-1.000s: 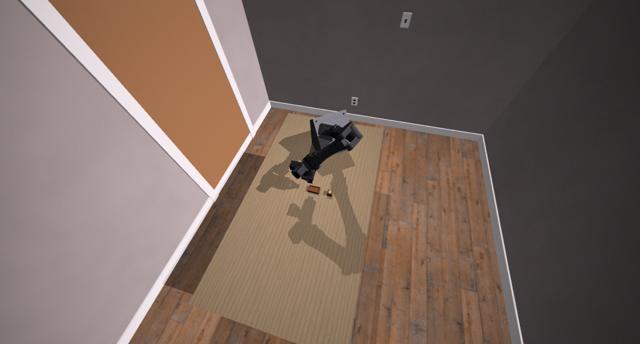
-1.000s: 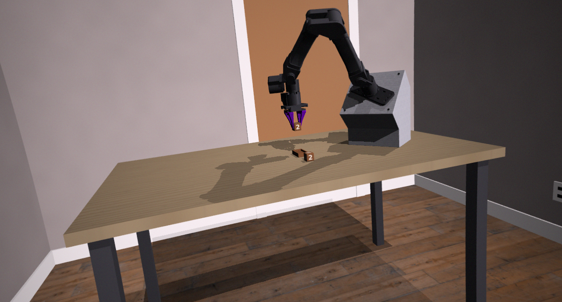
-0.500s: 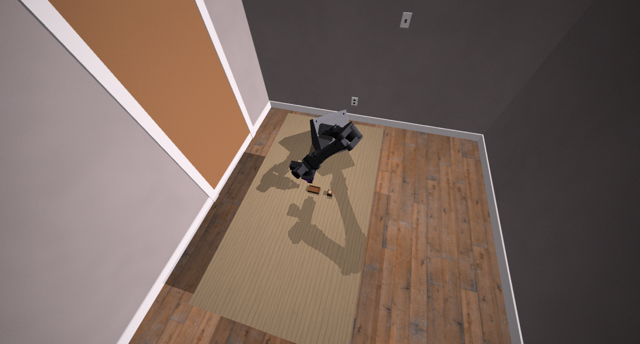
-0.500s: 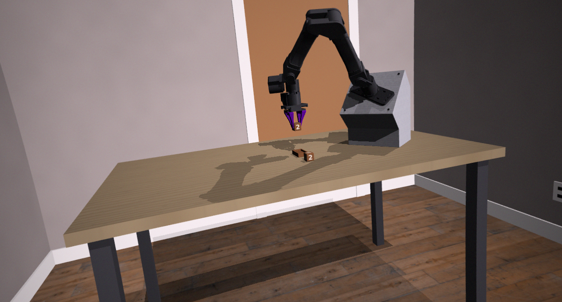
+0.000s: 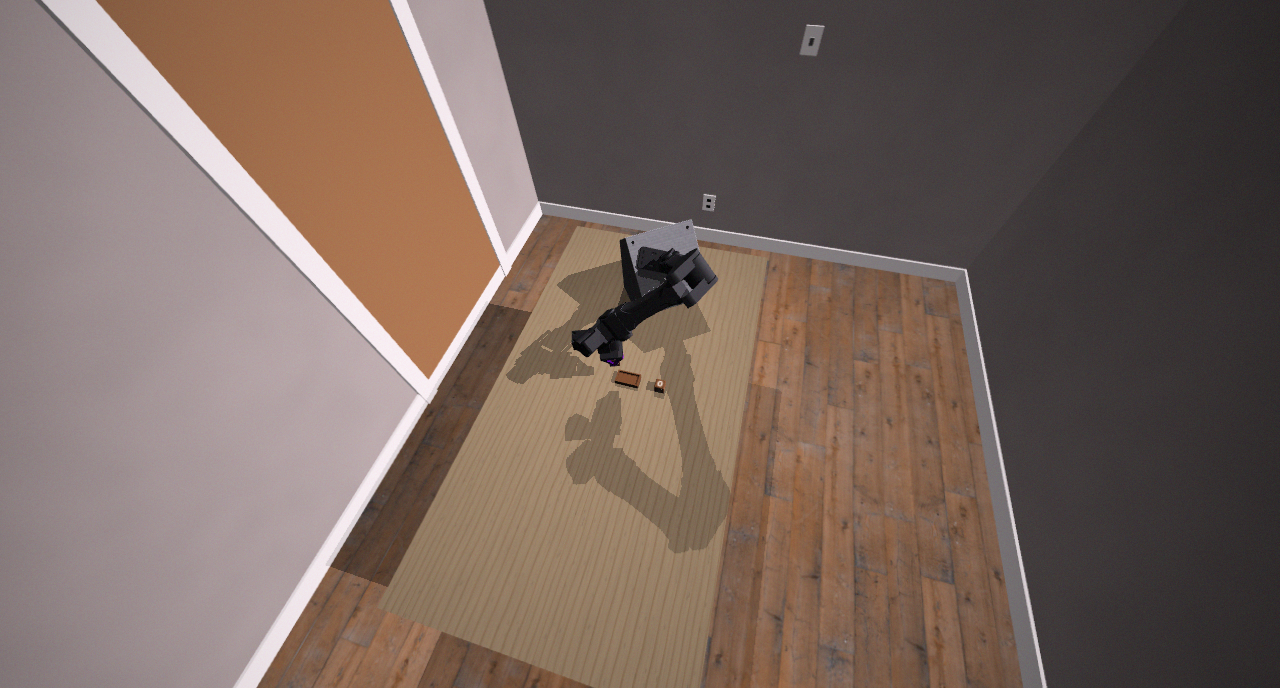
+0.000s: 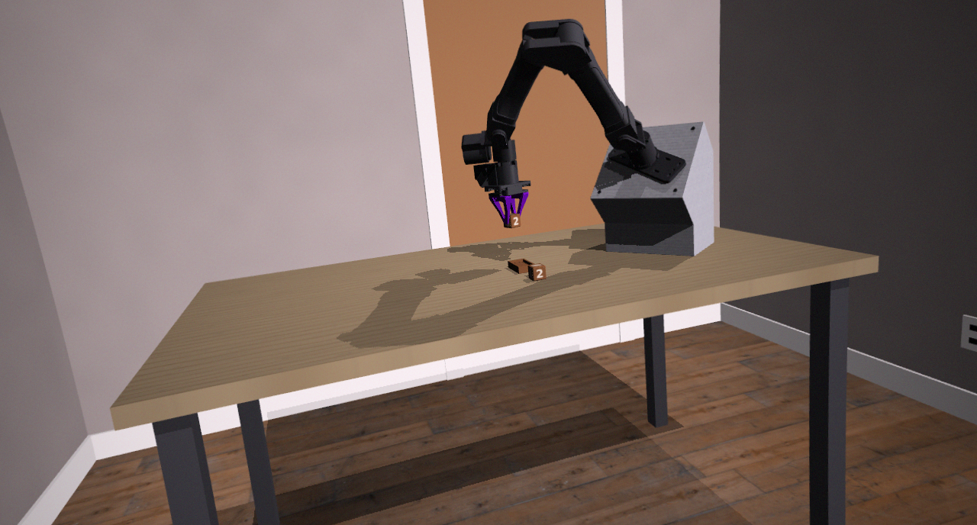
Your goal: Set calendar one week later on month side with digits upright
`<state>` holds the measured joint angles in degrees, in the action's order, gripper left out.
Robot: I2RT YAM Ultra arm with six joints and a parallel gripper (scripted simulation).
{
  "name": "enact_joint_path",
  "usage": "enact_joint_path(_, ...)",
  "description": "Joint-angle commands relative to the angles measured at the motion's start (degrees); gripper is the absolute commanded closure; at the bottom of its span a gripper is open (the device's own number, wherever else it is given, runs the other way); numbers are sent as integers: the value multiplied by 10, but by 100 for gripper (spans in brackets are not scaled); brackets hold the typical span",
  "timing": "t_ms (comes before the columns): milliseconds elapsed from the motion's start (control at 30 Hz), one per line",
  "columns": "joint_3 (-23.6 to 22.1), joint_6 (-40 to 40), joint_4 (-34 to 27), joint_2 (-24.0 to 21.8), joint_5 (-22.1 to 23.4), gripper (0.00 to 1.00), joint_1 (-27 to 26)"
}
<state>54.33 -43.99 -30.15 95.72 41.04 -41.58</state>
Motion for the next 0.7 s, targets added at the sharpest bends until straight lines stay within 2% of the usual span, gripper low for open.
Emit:
enact_joint_path(0, 11, 107, 0, 5, 1, 73, -16)
enact_joint_path(33, 15, 140, 0, 11, 2, 73, -19)
enact_joint_path(133, 17, 156, -1, 13, 2, 73, -20)
enact_joint_path(200, 26, 233, -2, 27, 4, 73, -27)
enact_joint_path(533, 53, 453, -5, 67, 10, 73, -47)
enact_joint_path(567, 53, 456, -5, 68, 10, 73, -47)
enact_joint_path(600, 58, 496, -5, 75, 11, 73, -51)
enact_joint_path(667, 58, 496, -5, 75, 11, 73, -51)
